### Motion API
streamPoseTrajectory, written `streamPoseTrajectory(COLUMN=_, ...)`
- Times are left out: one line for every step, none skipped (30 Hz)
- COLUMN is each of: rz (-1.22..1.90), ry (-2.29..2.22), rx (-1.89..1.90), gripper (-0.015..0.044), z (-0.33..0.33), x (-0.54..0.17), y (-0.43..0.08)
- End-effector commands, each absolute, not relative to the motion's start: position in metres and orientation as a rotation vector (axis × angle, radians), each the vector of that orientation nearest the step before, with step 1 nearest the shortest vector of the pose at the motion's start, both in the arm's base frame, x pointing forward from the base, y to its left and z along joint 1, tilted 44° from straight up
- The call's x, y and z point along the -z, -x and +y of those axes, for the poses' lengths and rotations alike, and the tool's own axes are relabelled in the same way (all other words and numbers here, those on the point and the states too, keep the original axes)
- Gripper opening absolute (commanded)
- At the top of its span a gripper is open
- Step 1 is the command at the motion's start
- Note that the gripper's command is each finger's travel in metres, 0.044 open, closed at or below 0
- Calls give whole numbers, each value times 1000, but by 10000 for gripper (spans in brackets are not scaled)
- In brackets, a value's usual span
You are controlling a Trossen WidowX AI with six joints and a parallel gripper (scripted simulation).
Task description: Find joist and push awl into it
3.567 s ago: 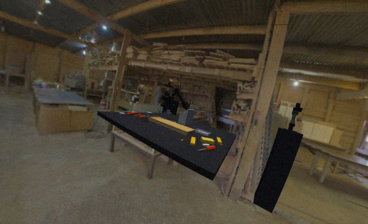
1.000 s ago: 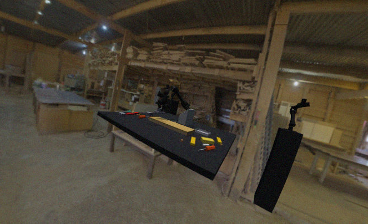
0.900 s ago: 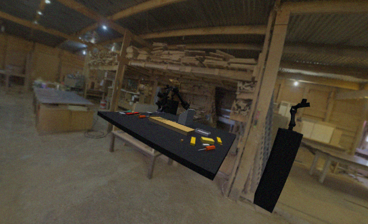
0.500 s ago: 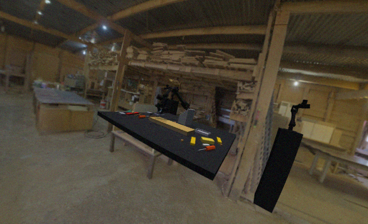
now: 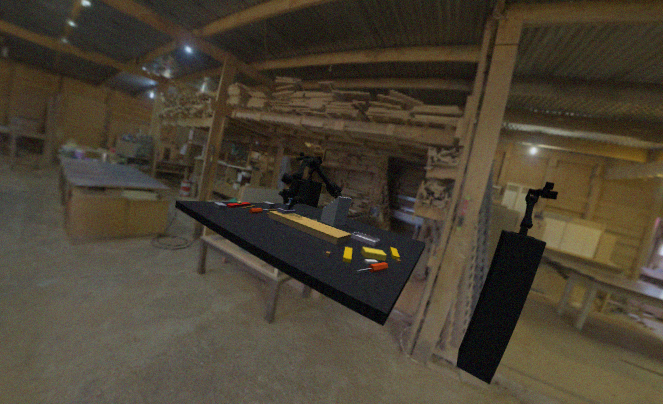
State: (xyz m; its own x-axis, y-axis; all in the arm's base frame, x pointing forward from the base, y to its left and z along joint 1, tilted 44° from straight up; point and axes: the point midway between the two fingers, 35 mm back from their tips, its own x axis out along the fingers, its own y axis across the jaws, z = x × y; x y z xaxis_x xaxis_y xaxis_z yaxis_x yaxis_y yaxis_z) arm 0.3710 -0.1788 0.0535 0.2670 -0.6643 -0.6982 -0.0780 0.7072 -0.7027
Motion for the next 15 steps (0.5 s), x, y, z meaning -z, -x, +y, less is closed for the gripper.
streamPoseTrajectory(rz=1258, ry=722, rx=434, gripper=0, z=-182, x=-48, y=-372)
streamPoseTrajectory(rz=1258, ry=722, rx=434, gripper=0, z=-182, x=-47, y=-372)
streamPoseTrajectory(rz=1258, ry=722, rx=434, gripper=0, z=-182, x=-47, y=-372)
streamPoseTrajectory(rz=1258, ry=722, rx=434, gripper=0, z=-182, x=-47, y=-372)
streamPoseTrajectory(rz=1258, ry=722, rx=434, gripper=0, z=-182, x=-47, y=-372)
streamPoseTrajectory(rz=1258, ry=722, rx=434, gripper=0, z=-181, x=-46, y=-371)
streamPoseTrajectory(rz=1258, ry=722, rx=434, gripper=0, z=-179, x=-44, y=-371)
streamPoseTrajectory(rz=1259, ry=722, rx=434, gripper=0, z=-177, x=-41, y=-371)
streamPoseTrajectory(rz=1259, ry=721, rx=434, gripper=0, z=-174, x=-39, y=-371)
streamPoseTrajectory(rz=1259, ry=721, rx=434, gripper=0, z=-172, x=-36, y=-370)
streamPoseTrajectory(rz=1259, ry=721, rx=433, gripper=0, z=-170, x=-34, y=-370)
streamPoseTrajectory(rz=1259, ry=721, rx=433, gripper=0, z=-167, x=-32, y=-370)
streamPoseTrajectory(rz=1259, ry=721, rx=433, gripper=0, z=-165, x=-29, y=-369)
streamPoseTrajectory(rz=1259, ry=721, rx=433, gripper=0, z=-162, x=-27, y=-369)
streamPoseTrajectory(rz=1259, ry=721, rx=433, gripper=0, z=-160, x=-24, y=-369)
